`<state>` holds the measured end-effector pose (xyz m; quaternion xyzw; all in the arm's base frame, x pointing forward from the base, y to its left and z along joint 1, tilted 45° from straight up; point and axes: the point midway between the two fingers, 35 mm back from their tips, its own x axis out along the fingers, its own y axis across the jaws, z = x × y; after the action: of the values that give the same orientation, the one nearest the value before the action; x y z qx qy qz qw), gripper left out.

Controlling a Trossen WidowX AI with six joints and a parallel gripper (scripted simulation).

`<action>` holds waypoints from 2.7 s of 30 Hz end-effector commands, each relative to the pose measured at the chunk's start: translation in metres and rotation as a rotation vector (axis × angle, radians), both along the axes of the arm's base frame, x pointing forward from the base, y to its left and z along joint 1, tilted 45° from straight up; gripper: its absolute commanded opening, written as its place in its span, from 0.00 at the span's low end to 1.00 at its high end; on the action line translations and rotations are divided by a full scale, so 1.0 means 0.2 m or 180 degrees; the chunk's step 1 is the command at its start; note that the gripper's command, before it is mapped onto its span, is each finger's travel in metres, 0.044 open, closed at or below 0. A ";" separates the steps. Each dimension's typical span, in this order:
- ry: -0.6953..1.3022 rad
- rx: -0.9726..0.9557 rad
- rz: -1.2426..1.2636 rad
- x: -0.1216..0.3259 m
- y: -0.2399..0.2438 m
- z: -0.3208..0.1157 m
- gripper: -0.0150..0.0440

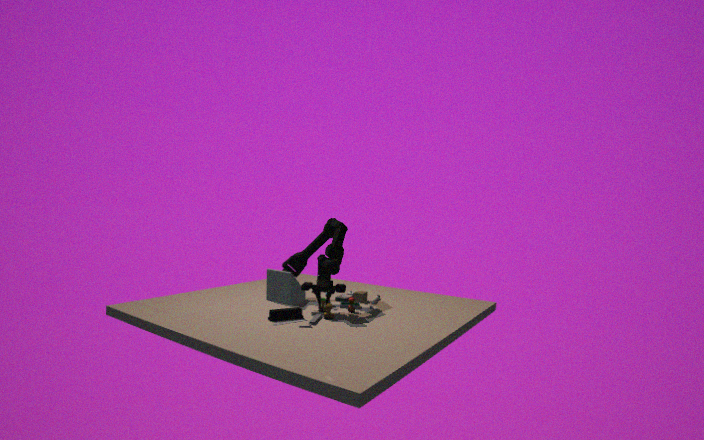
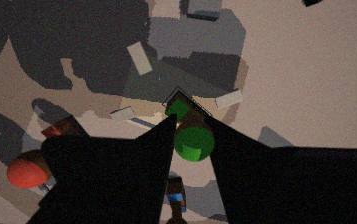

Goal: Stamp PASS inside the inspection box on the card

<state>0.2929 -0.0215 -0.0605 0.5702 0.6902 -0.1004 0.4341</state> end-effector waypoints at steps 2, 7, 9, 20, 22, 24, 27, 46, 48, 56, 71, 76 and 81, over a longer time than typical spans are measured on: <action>-0.0004 0.0010 -0.0002 0.00 0.01 -0.01 0.25; -0.0004 0.0010 -0.0002 0.00 0.01 -0.01 0.25; -0.0004 0.0010 -0.0002 0.00 0.01 -0.01 0.25; -0.0004 0.0010 -0.0002 0.00 0.01 -0.01 0.25; -0.0004 0.0010 -0.0002 0.00 0.01 -0.01 0.25; -0.0004 0.0010 -0.0002 0.00 0.01 -0.01 0.25; -0.0004 0.0010 -0.0002 0.00 0.01 -0.01 0.25; -0.0004 0.0010 -0.0002 0.00 0.01 -0.01 0.25; -0.0004 0.0010 -0.0002 0.00 0.01 -0.01 0.25; -0.0004 0.0010 -0.0002 0.00 0.00 0.00 0.25; -0.0004 0.0009 -0.0002 0.00 -0.02 0.03 0.25; -0.0004 0.0008 -0.0002 0.00 -0.03 0.03 0.25; -0.0004 0.0005 -0.0003 0.00 -0.05 0.06 0.25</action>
<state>0.2928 -0.0270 -0.0526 0.5720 0.6909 -0.0992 0.4308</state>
